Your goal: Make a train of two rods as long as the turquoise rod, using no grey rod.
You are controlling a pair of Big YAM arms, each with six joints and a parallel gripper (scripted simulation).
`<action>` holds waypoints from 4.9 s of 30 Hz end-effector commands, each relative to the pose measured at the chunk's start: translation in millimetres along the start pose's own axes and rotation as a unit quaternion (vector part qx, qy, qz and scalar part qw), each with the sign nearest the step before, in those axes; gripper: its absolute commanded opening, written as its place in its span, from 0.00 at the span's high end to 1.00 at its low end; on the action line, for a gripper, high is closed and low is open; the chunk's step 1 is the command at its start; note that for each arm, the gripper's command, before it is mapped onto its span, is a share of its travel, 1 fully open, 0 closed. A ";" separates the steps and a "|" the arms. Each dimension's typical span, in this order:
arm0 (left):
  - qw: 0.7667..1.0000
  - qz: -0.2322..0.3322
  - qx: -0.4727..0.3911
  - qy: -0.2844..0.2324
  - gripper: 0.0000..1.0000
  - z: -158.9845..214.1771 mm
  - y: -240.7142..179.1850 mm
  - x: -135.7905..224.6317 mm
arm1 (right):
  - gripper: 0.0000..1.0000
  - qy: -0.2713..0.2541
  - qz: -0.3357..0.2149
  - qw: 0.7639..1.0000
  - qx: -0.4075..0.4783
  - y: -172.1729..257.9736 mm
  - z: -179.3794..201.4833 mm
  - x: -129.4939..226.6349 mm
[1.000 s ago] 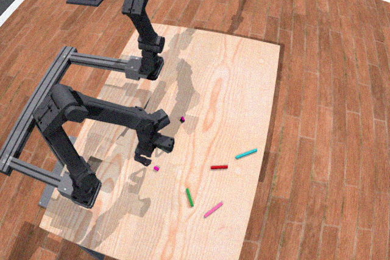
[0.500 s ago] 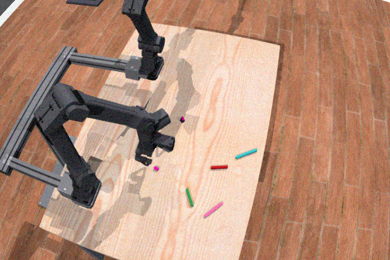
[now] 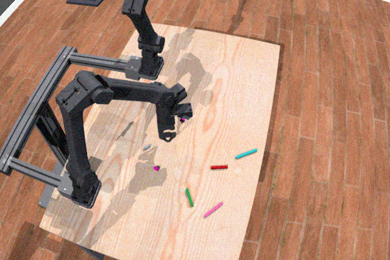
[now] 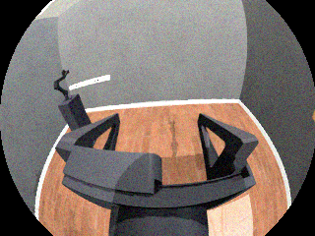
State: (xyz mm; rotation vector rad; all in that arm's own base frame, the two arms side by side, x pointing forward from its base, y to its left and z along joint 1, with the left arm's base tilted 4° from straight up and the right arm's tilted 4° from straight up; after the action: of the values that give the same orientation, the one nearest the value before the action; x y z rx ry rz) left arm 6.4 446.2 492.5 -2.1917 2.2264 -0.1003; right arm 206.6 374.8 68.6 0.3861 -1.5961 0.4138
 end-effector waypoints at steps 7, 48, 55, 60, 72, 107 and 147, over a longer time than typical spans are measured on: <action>1.000 -0.003 0.007 -0.021 0.00 -11.3 1.6 4.6 | 0.00 -0.013 -0.005 0.986 0.168 71.8 -48.6 6.7; 1.000 -0.003 0.007 -0.021 0.00 -11.3 1.6 4.6 | 0.00 -0.026 -0.011 0.983 0.179 76.3 -61.6 17.1; 1.000 -0.003 0.007 -0.021 0.00 -11.3 1.6 4.6 | 0.00 -0.026 -0.011 0.983 0.179 76.3 -61.6 17.1; 1.000 -0.003 0.007 -0.021 0.00 -11.3 1.6 4.6 | 0.00 -0.026 -0.011 0.983 0.179 76.3 -61.6 17.1; 1.000 -0.003 0.007 -0.021 0.00 -11.3 1.6 4.6 | 0.00 -0.026 -0.011 0.983 0.179 76.3 -61.6 17.1; 1.000 -0.003 0.007 -0.021 0.00 -11.3 1.6 4.6 | 0.00 -0.013 -0.004 0.968 0.251 52.8 -83.3 5.1; 1.000 -0.003 0.007 -0.021 0.00 -11.3 1.6 4.6 | 0.00 -0.013 0.008 0.724 0.690 -124.8 -203.8 6.5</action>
State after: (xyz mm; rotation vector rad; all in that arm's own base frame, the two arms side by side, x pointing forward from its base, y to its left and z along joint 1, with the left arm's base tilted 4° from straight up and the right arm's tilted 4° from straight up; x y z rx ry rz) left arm 6.4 446.2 492.5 -2.1917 2.2264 -0.1003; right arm 415.1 359.5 73.4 1.3921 -1.0625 1.5035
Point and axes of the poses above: on each arm, the point where the finger pads meet when closed, its own x axis back along the fingers, its own y axis across the jaws, z = x × y, the point moved 10 cm from there along x, back along the fingers, and after that the axes turned 4 degrees about x, right-handed, at the moved point
